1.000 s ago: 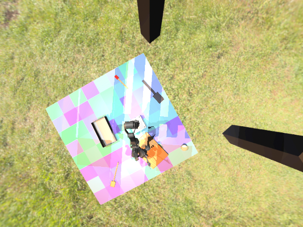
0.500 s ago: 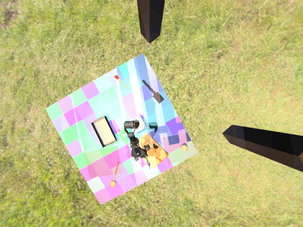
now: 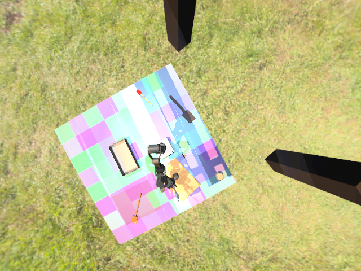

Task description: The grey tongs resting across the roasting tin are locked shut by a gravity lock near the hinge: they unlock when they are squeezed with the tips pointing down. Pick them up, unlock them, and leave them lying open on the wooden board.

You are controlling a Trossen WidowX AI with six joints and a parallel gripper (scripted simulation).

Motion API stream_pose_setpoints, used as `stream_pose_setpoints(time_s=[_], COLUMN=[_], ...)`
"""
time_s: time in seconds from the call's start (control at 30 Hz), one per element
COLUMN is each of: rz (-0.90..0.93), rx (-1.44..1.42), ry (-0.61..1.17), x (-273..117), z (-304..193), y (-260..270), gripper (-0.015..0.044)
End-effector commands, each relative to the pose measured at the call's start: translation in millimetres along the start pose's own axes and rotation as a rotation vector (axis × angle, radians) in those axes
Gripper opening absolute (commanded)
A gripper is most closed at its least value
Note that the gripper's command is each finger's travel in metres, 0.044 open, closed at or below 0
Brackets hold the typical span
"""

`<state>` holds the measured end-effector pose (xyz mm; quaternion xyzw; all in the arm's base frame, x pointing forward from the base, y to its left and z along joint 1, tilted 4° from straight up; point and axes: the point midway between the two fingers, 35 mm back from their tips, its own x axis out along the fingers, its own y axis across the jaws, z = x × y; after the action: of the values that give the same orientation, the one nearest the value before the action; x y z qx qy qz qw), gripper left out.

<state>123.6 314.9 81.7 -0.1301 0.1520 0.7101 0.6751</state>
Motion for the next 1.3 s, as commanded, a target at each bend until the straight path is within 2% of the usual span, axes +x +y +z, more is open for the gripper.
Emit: stream_pose_setpoints(time_s=[0.0,0.3,1.27], rz=[0.003,0.0,-0.017], rx=[-0.001,0.011,0.1], ry=[-0.012,0.02,0.435], x=[-1,5,50], z=[3,3,-5], y=[0,-3,-19], gripper=[-0.015,-0.015,-0.015])
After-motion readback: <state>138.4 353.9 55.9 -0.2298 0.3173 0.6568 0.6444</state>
